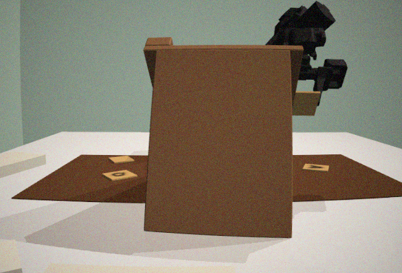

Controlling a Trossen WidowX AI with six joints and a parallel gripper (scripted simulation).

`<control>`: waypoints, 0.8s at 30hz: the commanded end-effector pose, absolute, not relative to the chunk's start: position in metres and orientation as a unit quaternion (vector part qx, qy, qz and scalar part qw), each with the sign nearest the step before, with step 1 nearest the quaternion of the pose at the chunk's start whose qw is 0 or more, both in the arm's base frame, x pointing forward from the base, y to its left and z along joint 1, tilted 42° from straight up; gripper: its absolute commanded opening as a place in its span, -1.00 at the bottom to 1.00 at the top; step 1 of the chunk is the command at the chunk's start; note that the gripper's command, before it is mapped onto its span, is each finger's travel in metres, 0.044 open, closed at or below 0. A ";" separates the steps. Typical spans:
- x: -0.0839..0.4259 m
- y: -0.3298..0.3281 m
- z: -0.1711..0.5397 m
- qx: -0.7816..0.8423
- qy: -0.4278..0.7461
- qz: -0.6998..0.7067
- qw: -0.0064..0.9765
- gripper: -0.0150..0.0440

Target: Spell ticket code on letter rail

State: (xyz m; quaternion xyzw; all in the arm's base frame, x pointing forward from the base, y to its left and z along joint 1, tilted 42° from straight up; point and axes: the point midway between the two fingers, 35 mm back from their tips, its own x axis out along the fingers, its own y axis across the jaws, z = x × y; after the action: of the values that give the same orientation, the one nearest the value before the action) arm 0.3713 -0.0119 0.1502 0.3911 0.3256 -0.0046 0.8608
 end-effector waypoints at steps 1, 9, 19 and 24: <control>0.371 -0.014 0.148 0.390 0.326 -0.003 0.861 -0.49; 0.370 -0.017 0.145 0.390 0.326 -0.003 0.861 -0.49; 0.369 -0.020 0.142 0.390 0.326 -0.003 0.861 -0.49; 0.368 -0.022 0.140 0.390 0.326 -0.003 0.861 -0.49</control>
State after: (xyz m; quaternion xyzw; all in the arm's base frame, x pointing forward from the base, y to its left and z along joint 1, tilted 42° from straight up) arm 0.3684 -0.0203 0.1422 0.3908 0.3256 -0.0047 0.8610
